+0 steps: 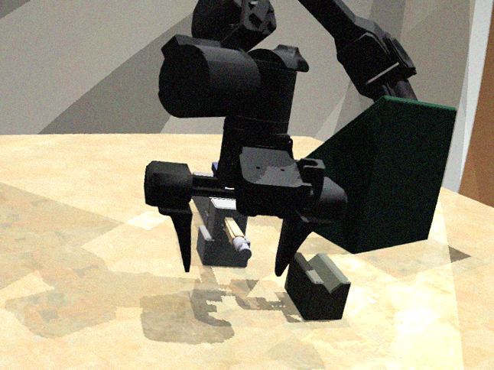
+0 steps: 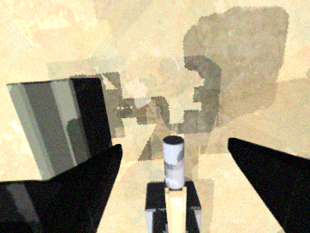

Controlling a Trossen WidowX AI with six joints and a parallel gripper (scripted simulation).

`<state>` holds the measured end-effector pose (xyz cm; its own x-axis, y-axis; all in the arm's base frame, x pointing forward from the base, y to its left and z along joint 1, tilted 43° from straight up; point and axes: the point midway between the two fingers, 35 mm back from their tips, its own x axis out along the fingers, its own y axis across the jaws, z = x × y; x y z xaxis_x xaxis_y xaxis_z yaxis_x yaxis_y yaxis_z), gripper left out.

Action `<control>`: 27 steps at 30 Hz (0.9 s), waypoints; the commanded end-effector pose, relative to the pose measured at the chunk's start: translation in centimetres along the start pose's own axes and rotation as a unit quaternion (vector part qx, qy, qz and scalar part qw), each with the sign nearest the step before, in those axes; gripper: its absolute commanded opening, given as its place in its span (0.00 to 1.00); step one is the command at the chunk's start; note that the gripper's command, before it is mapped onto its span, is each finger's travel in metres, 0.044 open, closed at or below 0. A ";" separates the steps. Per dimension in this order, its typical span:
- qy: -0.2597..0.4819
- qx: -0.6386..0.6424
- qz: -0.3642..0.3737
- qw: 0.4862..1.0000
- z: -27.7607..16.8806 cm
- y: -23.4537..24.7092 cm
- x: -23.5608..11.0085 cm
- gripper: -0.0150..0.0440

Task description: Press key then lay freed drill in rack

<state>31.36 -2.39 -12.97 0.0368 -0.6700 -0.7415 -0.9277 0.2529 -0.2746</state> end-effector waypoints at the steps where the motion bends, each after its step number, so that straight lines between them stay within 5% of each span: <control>1: 0.002 -0.003 0.001 1.000 -0.3 0.1 0.2 1.00; 23: 0.003 -0.003 0.001 1.000 -0.6 0.3 0.4 1.00; 27: 0.000 0.000 0.000 1.000 -0.4 0.2 0.3 0.82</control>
<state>31.06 -2.81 -12.96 0.0365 -0.6703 -0.7412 -0.9277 0.2530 -0.2745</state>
